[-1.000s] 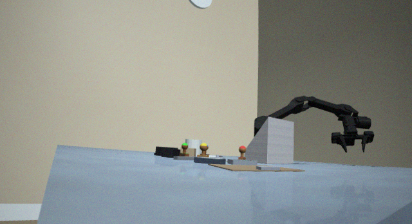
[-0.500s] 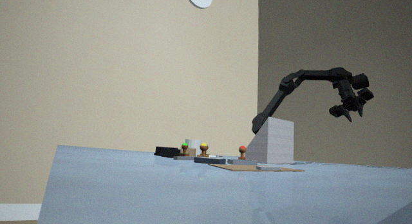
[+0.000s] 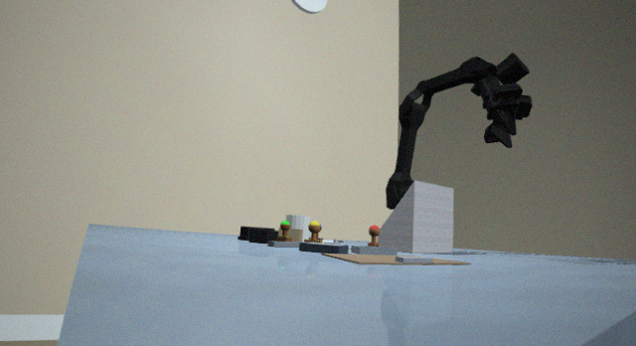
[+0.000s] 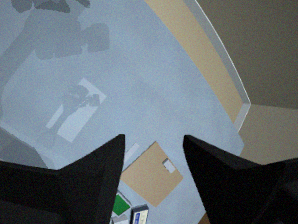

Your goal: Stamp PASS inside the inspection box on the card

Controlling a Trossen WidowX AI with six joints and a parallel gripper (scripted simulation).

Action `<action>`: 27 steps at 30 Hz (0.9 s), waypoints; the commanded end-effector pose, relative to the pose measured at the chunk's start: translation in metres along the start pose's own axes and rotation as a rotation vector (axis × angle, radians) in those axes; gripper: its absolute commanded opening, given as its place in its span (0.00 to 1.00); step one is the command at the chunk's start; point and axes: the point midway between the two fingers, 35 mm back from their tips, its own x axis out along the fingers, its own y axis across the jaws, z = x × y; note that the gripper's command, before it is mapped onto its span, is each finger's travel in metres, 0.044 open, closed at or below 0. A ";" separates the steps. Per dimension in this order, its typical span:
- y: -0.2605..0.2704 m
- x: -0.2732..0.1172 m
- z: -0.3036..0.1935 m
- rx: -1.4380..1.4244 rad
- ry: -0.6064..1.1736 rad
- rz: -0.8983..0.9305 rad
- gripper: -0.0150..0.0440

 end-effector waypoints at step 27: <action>-0.024 0.047 -0.466 1.760 0.311 0.053 0.62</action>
